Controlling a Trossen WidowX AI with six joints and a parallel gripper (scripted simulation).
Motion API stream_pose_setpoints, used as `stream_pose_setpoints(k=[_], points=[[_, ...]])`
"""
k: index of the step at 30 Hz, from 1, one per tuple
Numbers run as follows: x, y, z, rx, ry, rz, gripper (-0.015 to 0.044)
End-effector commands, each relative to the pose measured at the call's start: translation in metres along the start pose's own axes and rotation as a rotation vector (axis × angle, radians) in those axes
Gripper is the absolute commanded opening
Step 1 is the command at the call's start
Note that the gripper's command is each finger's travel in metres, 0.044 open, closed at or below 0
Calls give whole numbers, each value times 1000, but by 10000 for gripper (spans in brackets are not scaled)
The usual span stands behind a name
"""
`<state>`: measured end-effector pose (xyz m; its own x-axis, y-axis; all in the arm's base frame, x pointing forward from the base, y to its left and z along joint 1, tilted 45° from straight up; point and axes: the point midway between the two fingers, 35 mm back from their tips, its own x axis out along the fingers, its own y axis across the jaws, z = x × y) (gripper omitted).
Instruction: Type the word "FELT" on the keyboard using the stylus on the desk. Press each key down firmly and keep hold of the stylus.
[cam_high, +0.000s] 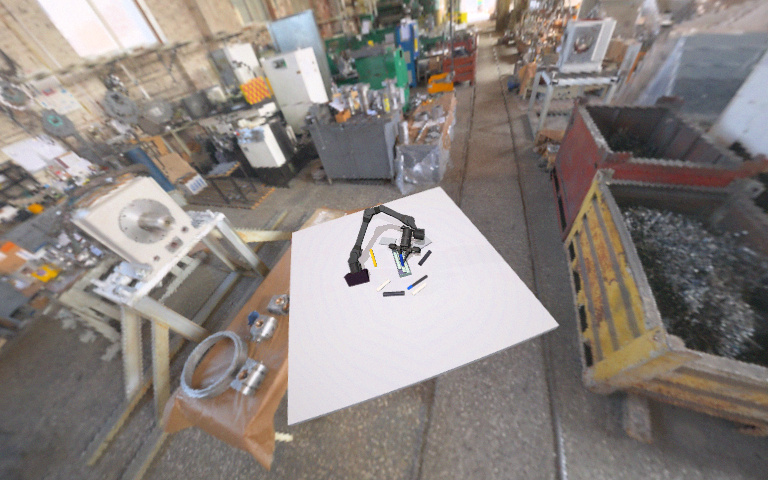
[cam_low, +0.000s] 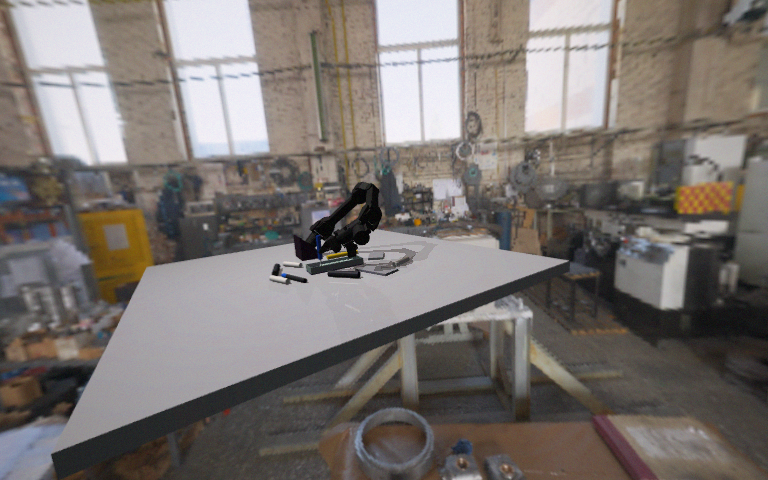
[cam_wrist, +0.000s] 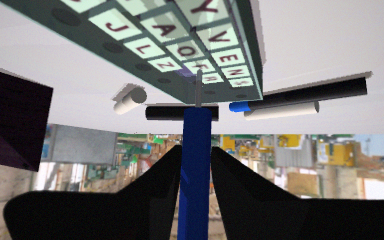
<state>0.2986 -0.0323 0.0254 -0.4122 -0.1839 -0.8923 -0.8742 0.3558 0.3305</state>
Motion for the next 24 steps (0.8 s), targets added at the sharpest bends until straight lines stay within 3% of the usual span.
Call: stream_pose_setpoints(k=[1, 24], points=[[1, 0, 3, 3, -2, 1, 81], [-2, 0, -2, 3, -2, 0, 81]])
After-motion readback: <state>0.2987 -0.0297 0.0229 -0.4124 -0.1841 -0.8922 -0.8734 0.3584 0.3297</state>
